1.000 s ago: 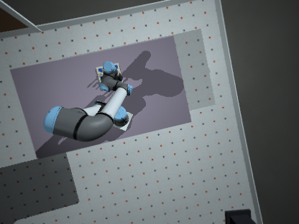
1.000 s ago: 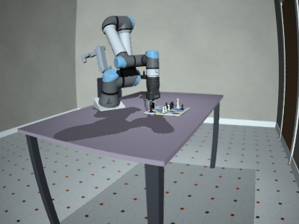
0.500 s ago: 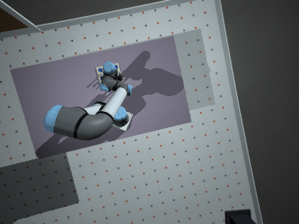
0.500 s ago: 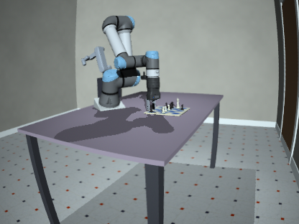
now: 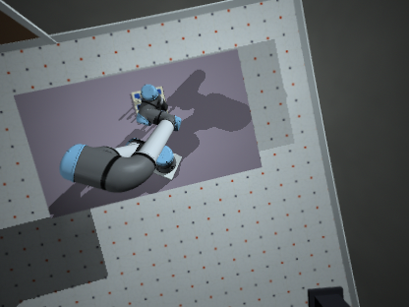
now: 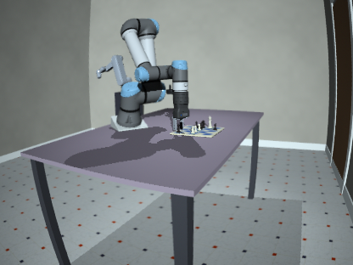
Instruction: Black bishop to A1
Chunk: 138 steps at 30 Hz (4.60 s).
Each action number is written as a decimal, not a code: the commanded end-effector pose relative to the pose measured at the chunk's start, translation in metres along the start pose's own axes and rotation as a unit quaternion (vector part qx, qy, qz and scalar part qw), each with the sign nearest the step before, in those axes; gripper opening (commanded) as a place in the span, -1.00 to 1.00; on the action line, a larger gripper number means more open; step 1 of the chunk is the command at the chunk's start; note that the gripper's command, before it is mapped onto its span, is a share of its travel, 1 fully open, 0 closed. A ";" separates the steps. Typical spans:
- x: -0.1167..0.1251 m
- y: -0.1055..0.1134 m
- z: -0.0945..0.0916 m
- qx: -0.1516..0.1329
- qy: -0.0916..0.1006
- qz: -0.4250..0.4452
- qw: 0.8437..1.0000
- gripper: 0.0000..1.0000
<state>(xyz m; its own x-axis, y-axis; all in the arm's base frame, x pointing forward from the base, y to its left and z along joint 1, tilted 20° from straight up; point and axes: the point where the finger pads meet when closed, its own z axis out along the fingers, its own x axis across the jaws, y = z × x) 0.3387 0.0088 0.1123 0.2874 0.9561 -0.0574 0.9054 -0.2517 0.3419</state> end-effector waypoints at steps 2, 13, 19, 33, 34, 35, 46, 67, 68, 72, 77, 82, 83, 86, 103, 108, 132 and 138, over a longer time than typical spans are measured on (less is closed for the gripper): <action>0.000 0.000 0.000 0.000 0.000 0.000 1.000 0.45; 0.000 0.000 0.000 0.000 0.000 0.000 1.000 -1.00; 0.000 0.000 0.000 0.000 0.000 0.000 1.000 -1.00; 0.000 0.000 0.000 0.000 0.000 0.000 1.000 -1.00; 0.000 0.000 0.000 0.000 0.000 0.000 1.000 -1.00; 0.000 0.000 0.000 0.000 0.000 0.000 1.000 -1.00; 0.000 0.001 -0.001 -0.001 0.000 0.000 1.000 -1.00; 0.000 0.002 -0.075 -0.003 0.000 0.000 1.000 -1.00; 0.000 0.002 -0.080 -0.003 0.000 0.000 1.000 -1.00; 0.000 0.002 -0.088 -0.003 0.000 0.000 1.000 -1.00; 0.000 0.002 -0.100 -0.003 0.000 0.000 1.000 -1.00; 0.000 0.002 -0.102 -0.003 0.000 0.000 1.000 -1.00; 0.000 0.002 -0.102 -0.003 0.000 0.000 1.000 -1.00; 0.000 0.000 -0.100 0.000 0.000 0.000 1.000 -1.00; 0.025 -0.006 -0.100 0.004 0.002 -0.041 0.999 -1.00; 0.046 -0.014 -0.099 0.006 0.003 -0.076 0.997 -1.00; 0.138 -0.071 -0.100 -0.001 0.000 -0.233 0.972 -1.00; 0.138 -0.071 -0.100 -0.001 0.000 -0.234 0.972 -1.00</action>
<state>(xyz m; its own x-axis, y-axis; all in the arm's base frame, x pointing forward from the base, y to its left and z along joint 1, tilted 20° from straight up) 0.2816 0.1725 0.1733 -0.1558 0.9664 -0.2047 0.9378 0.2097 0.2766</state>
